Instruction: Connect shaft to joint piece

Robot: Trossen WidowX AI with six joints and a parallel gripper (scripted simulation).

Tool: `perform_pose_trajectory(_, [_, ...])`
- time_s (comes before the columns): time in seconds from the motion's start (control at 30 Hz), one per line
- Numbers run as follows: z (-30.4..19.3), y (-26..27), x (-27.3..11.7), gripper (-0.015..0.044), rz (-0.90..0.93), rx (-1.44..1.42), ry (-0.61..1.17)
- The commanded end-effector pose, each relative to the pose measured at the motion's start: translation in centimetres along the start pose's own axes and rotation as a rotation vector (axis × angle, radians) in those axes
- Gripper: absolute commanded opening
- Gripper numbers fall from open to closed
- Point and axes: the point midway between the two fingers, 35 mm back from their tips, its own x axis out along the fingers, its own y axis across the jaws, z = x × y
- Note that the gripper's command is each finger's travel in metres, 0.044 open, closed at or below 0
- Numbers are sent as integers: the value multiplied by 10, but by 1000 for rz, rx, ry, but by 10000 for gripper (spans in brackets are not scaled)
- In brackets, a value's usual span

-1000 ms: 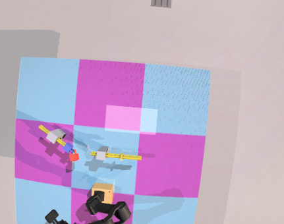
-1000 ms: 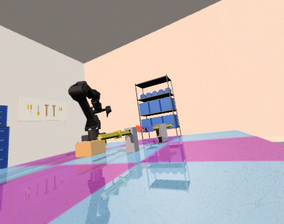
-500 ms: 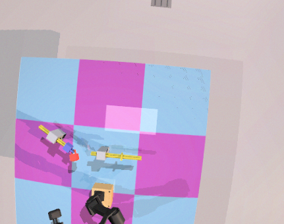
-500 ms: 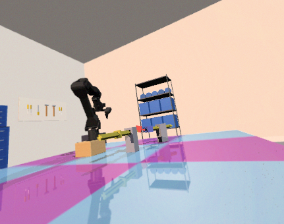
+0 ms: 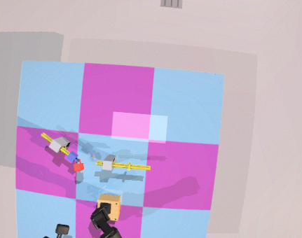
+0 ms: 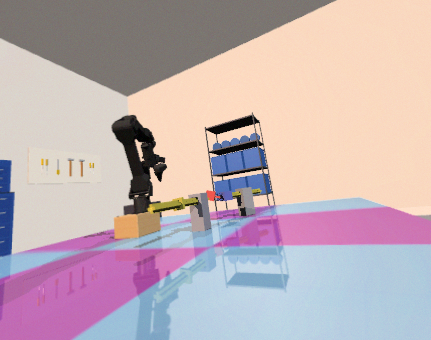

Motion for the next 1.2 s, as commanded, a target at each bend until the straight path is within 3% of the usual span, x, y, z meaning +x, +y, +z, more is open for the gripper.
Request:
perform_pose_trajectory(0.0, [3, 3, -2, 440, -30, 131, 33])
perform_pose_trajectory(0.6, [10, 8, -3, 440, -246, 702, 134])
perform_pose_trajectory(1.17, [17, 13, -2, 440, -511, 1224, 116])
